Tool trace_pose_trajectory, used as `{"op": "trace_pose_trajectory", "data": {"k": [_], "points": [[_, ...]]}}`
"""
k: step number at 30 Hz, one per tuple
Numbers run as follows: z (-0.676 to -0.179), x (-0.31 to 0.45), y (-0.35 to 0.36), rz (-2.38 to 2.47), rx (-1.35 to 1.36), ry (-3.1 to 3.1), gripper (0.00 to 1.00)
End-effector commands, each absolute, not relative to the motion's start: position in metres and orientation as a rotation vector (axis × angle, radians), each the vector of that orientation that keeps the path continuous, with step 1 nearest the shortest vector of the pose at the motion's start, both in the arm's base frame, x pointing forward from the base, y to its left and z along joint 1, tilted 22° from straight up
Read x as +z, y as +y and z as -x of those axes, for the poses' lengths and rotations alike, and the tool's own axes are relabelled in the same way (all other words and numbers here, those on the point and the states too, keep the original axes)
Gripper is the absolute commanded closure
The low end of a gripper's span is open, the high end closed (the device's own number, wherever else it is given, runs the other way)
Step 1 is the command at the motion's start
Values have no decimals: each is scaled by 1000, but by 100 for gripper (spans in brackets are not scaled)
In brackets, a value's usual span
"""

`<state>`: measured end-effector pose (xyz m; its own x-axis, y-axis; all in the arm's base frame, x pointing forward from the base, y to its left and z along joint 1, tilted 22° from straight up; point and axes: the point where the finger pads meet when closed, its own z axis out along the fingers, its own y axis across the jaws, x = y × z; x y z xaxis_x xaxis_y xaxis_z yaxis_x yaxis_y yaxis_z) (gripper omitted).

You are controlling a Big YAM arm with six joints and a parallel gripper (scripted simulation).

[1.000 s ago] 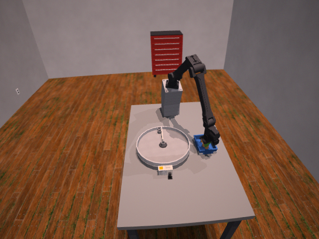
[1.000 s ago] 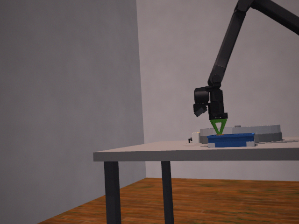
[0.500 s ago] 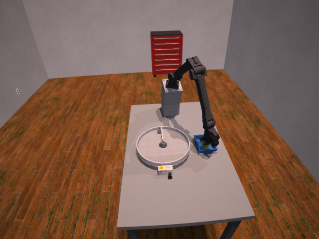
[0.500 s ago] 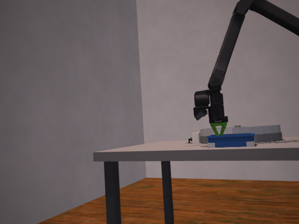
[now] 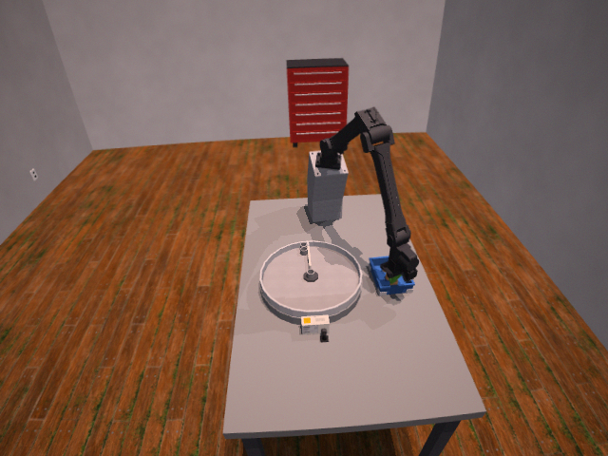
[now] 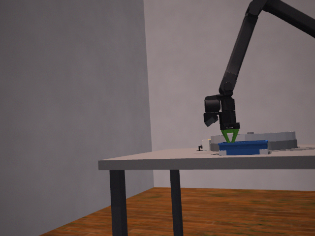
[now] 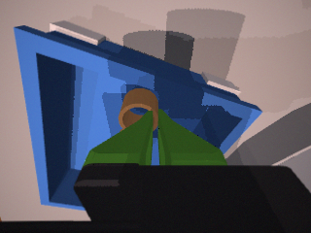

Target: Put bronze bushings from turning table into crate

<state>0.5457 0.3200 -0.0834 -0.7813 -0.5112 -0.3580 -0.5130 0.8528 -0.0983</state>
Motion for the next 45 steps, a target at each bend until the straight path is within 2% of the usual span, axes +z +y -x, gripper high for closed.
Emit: {"op": "trace_pose_trajectory", "data": {"k": [1,45], "points": [[-559,-72,320,756,15,2626,100],[-562,-81,320,757,13,2630,100]]}}
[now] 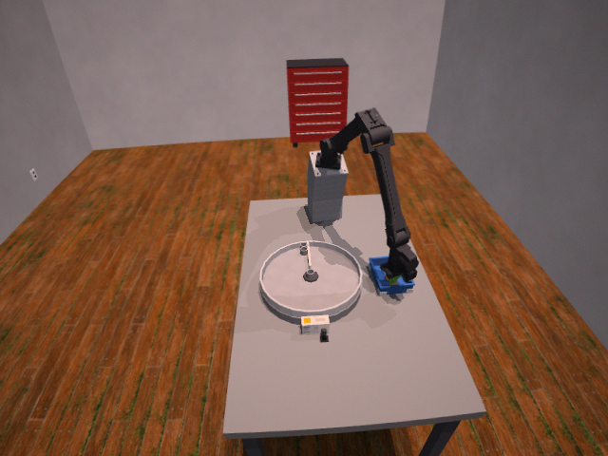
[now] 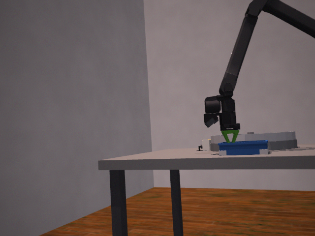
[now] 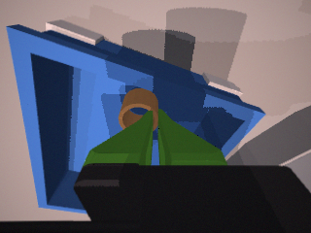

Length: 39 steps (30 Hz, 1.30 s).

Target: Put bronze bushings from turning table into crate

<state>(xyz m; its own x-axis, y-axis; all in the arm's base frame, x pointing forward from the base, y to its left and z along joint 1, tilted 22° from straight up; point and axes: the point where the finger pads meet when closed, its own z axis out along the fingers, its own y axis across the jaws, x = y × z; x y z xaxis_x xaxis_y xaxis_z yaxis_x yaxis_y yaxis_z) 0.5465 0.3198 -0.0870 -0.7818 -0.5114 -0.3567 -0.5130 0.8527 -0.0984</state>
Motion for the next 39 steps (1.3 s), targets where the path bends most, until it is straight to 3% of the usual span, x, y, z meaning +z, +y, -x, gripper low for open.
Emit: {"op": "trace_pose_trajectory", "data": {"k": [1,39], "points": [[-564,-78,322,754,16,2622,100],[-562,-80,320,755,14,2627,100]]}}
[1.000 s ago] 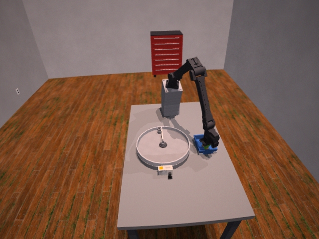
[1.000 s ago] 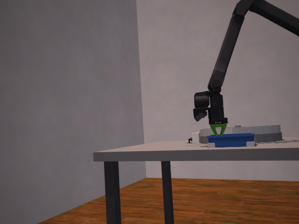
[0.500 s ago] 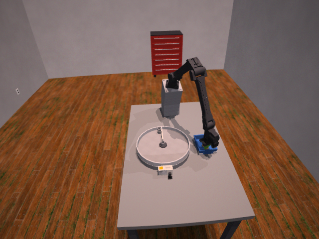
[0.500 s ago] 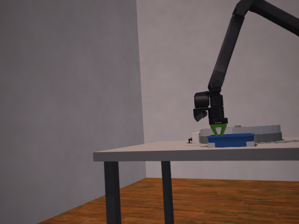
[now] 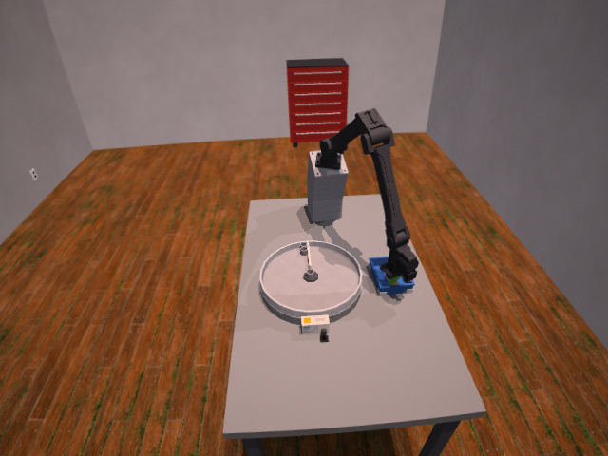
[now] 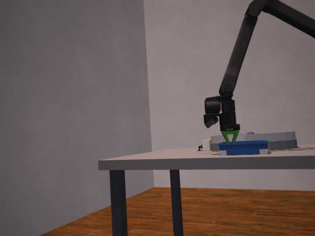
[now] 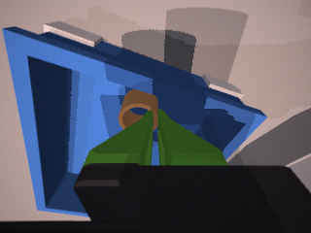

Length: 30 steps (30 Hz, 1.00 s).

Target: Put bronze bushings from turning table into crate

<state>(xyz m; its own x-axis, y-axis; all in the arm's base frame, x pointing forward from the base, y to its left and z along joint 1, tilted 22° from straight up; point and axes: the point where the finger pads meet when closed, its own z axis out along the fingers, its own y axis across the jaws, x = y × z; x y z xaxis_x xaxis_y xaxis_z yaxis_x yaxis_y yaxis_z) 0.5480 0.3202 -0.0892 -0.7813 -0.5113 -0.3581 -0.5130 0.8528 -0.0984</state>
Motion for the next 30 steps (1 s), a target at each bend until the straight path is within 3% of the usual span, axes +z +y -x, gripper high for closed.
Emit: {"op": "trace_pose_trajectory", "data": {"k": [1,12,13,30], "points": [[-562,-80,320,755,14,2627,100],[-562,-80,320,755,14,2627,100],[-562,-80,320,755,14,2627,86],[-562,-80,320,755,14,2627,86]]}}
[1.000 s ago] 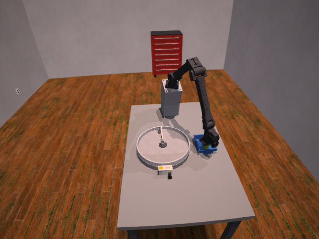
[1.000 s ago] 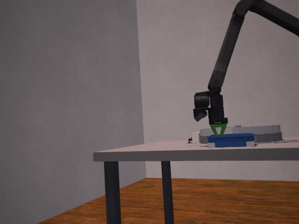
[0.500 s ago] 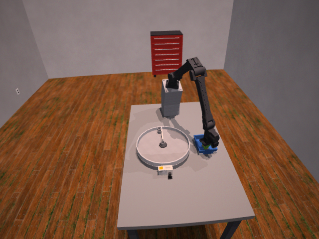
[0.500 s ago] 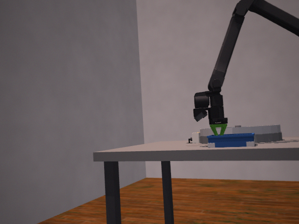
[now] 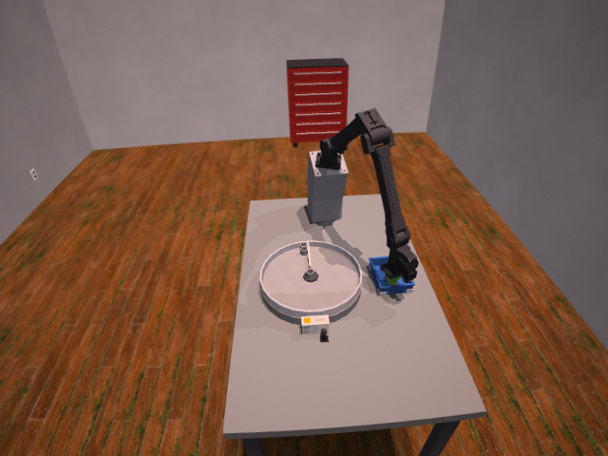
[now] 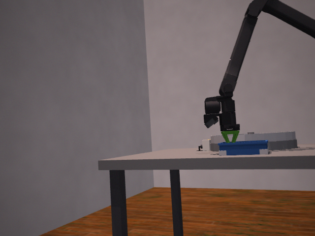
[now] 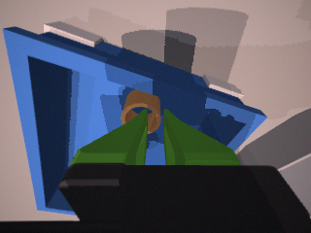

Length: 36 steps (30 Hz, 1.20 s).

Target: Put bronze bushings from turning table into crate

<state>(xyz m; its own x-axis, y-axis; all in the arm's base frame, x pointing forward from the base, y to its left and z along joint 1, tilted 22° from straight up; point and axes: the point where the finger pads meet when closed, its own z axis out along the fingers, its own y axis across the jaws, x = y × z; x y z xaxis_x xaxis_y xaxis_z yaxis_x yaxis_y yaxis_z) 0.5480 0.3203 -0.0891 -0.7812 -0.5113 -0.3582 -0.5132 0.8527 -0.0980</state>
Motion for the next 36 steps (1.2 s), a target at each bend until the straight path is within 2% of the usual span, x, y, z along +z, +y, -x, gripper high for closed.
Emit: {"op": "trace_pose_trajectory", "data": {"k": [1,17,26,36], "points": [[-562,-80,320,755,14,2627,86],[-562,-79,320,755,14,2627,86],[-564,-49,326,746,27,2598,86],[-533,-20,325,756,25,2621,86]]}}
